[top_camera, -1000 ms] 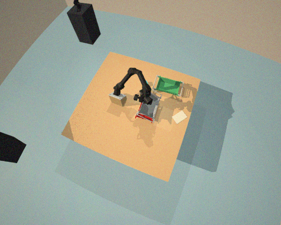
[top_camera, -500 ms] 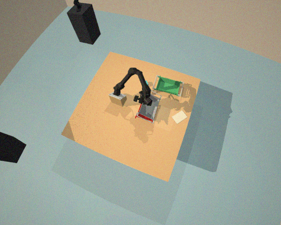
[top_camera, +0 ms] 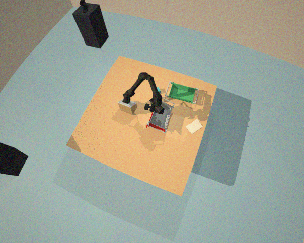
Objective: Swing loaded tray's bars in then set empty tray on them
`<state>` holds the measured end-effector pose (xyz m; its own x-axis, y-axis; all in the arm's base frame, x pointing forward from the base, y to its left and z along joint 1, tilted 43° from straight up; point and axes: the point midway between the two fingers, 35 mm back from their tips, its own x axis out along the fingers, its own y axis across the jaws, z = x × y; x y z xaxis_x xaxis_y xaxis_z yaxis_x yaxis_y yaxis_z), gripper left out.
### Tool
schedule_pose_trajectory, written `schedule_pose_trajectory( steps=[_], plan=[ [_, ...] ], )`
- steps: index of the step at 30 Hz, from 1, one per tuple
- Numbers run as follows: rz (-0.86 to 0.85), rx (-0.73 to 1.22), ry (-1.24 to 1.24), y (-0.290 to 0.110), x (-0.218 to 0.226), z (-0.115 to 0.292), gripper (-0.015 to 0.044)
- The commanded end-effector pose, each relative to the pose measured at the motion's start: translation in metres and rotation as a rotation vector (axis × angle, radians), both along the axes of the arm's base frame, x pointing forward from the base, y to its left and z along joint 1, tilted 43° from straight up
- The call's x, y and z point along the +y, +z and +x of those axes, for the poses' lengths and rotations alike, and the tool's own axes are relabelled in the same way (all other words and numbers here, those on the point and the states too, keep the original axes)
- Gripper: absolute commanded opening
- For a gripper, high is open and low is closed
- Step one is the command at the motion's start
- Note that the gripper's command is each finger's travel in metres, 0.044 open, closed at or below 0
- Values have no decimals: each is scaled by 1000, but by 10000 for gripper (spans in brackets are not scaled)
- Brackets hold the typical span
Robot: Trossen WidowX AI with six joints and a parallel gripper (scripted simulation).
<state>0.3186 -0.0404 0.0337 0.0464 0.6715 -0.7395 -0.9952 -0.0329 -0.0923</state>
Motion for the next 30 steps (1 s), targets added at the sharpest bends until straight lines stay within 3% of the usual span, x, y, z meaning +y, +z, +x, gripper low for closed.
schedule_pose_trajectory(
  steps=[1, 30],
  plan=[
    [-1, -2, -2, -1, 2, -3, 0],
    [0, -2, -2, -17, 16, -14, 0]
  ],
)
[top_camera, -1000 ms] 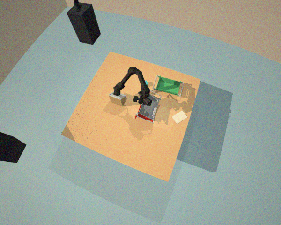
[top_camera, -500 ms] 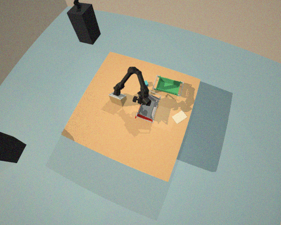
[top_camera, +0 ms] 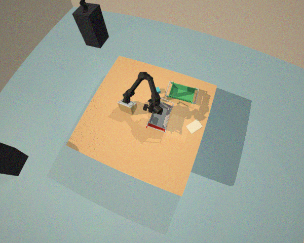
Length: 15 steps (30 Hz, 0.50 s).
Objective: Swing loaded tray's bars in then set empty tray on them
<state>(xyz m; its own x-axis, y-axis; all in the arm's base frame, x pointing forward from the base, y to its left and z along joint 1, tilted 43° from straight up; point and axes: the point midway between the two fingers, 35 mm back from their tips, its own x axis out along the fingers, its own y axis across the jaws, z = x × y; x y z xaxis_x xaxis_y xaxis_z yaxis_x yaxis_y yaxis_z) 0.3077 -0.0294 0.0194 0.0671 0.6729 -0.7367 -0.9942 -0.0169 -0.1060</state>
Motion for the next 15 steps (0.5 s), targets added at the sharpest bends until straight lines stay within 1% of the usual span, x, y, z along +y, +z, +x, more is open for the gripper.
schedule_pose_trajectory(
  steps=[1, 15],
  plan=[
    [-3, 12, 14, -3, 5, -3, 0],
    [-3, 12, 14, -9, 11, -6, 0]
  ],
)
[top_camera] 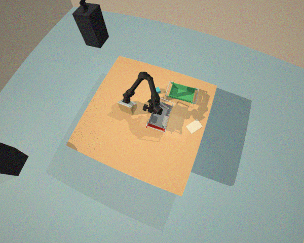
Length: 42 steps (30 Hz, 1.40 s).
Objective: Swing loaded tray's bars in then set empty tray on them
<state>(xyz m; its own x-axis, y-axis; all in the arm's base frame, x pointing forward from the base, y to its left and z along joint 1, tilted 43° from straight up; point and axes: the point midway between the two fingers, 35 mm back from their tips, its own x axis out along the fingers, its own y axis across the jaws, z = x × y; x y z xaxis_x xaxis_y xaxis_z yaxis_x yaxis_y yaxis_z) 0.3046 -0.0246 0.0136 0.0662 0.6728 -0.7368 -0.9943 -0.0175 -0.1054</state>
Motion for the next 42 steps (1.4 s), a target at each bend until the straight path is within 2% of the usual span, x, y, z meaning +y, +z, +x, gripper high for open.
schedule_pose_trajectory(
  steps=[1, 42],
  plan=[
    [-2, 11, 13, -3, 6, -3, 0],
    [-2, 11, 13, -15, 17, -7, 0]
  ],
)
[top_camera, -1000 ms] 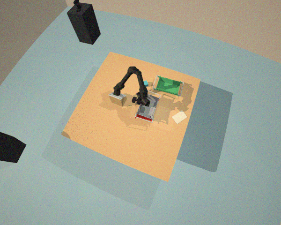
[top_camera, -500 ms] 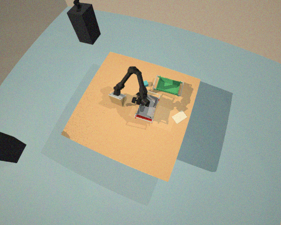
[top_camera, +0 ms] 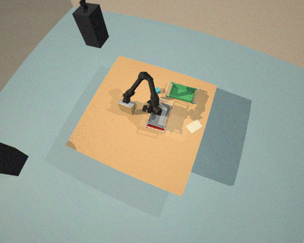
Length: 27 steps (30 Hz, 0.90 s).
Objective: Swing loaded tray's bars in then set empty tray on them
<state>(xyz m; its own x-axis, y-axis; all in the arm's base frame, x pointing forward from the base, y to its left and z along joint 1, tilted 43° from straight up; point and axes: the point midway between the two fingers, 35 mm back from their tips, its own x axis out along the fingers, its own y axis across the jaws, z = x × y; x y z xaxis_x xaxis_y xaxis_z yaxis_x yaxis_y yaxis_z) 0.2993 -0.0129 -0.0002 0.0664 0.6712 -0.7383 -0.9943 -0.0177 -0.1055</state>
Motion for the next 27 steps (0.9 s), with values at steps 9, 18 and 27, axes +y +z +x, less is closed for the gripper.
schedule_pose_trajectory(
  steps=[9, 18, 27],
  plan=[
    [0, 11, 13, -4, 8, -2, 0],
    [1, 11, 13, -8, 11, -3, 0],
    [1, 11, 13, -8, 11, -3, 0]
  ],
)
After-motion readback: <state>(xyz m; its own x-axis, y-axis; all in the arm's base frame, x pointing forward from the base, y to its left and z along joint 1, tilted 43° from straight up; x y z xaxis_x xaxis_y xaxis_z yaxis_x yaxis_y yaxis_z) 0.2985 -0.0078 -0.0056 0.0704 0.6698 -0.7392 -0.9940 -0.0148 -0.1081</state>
